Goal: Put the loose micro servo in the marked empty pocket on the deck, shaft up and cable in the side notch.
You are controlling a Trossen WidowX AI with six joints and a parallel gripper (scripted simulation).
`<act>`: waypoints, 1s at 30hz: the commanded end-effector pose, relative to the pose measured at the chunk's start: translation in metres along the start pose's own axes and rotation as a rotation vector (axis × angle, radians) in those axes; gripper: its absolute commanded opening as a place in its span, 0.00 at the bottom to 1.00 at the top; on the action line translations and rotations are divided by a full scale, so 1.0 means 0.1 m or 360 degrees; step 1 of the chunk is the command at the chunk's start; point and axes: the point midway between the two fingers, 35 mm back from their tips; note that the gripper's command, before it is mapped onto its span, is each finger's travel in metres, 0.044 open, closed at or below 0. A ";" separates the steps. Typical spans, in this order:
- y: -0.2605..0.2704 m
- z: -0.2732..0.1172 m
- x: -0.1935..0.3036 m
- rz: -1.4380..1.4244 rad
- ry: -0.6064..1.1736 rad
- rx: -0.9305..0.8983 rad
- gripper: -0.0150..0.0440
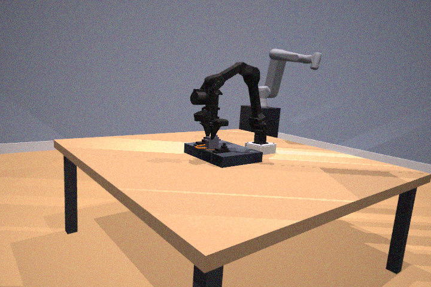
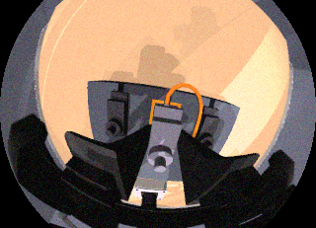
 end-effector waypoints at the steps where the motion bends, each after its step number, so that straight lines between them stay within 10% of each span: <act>1: 0.00 0.04 0.00 -0.0003 -0.0002 0.0004 0.25; 30: -0.01 0.29 0.00 -0.0003 -0.0002 0.0004 0.25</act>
Point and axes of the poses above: the point midway between the two fingers, 35 mm back from their tips, its own z axis out along the fingers, its own y axis across the jaws, x = y × z, and after that the axes turned 13 degrees about z, right-handed
